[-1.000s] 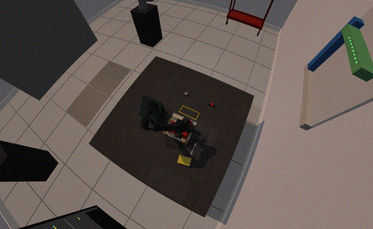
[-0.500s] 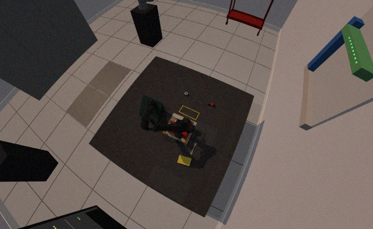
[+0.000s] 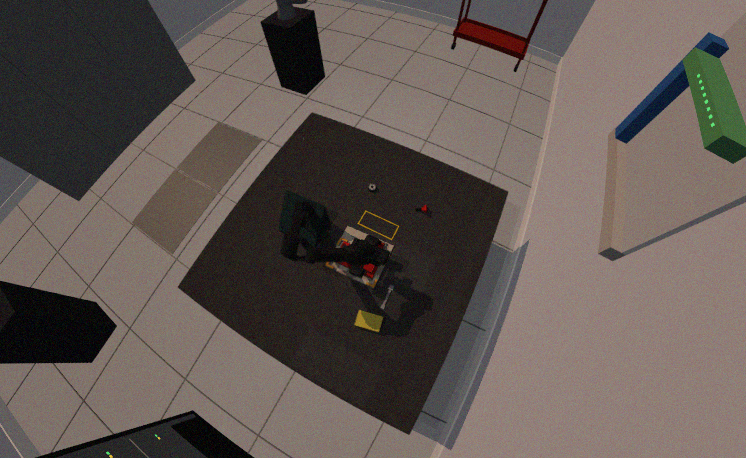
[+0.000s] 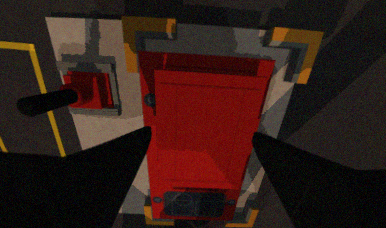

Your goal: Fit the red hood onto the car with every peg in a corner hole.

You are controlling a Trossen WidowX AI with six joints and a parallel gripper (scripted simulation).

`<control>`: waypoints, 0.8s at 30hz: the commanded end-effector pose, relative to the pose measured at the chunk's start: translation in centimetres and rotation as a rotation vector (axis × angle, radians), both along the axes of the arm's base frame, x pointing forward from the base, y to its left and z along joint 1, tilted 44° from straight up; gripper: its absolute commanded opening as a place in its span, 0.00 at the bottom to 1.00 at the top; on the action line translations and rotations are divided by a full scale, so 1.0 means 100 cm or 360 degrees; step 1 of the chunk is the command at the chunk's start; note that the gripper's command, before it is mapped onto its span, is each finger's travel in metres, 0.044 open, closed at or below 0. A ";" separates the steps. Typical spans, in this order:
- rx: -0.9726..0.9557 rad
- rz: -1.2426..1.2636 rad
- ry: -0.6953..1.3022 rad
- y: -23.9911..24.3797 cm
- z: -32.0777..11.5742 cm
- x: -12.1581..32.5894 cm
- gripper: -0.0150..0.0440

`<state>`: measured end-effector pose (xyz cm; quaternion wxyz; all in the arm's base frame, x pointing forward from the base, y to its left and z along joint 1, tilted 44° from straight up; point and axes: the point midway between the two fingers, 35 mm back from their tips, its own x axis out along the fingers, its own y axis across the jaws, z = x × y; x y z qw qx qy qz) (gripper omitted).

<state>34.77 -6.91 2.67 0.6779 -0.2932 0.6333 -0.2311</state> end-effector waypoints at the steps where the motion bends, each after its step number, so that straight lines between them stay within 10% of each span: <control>1: 0.0003 0.0002 -0.0005 0.010 0.009 0.001 1.00; 24: 0.0000 0.0005 -0.0008 0.050 0.052 -0.007 1.00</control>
